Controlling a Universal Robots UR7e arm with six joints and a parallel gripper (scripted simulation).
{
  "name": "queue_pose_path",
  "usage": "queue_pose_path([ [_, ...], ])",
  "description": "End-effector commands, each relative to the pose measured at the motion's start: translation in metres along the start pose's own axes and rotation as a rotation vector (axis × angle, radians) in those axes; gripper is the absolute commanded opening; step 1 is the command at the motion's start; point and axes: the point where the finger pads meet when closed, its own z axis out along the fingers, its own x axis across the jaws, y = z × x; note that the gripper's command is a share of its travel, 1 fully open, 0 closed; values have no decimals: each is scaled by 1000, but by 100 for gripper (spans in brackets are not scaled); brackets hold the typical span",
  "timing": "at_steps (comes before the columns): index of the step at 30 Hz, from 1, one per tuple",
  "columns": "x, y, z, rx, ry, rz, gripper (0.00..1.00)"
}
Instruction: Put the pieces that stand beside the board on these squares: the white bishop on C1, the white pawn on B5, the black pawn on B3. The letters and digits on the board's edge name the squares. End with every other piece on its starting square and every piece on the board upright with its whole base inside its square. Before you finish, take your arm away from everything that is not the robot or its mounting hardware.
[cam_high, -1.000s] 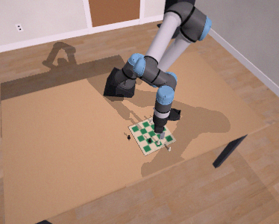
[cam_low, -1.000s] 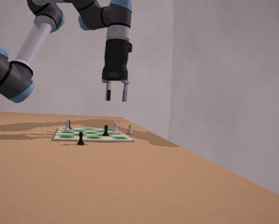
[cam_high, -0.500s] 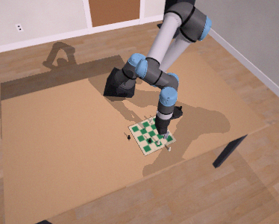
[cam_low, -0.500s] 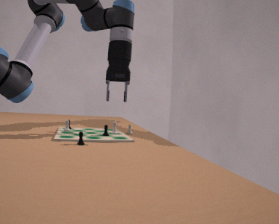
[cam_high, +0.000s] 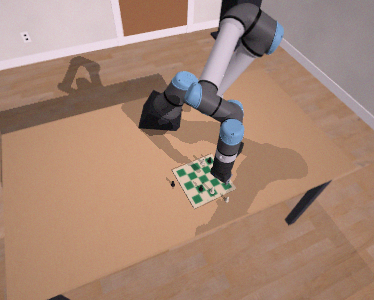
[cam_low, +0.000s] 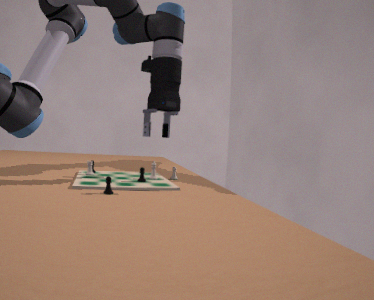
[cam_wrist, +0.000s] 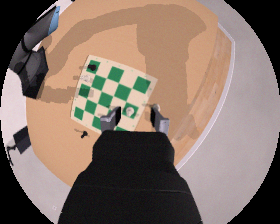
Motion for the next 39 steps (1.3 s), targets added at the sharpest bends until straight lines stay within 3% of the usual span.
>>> queue_pose_path([
  [1,2,-2,1,12,4,-220,100],
  [13,11,-1,4,10,7,-799,100],
  [15,11,-1,4,10,7,-799,100],
  [29,27,5,8,8,12,-1422,100],
  [39,37,7,10,6,15,-1697,100],
])
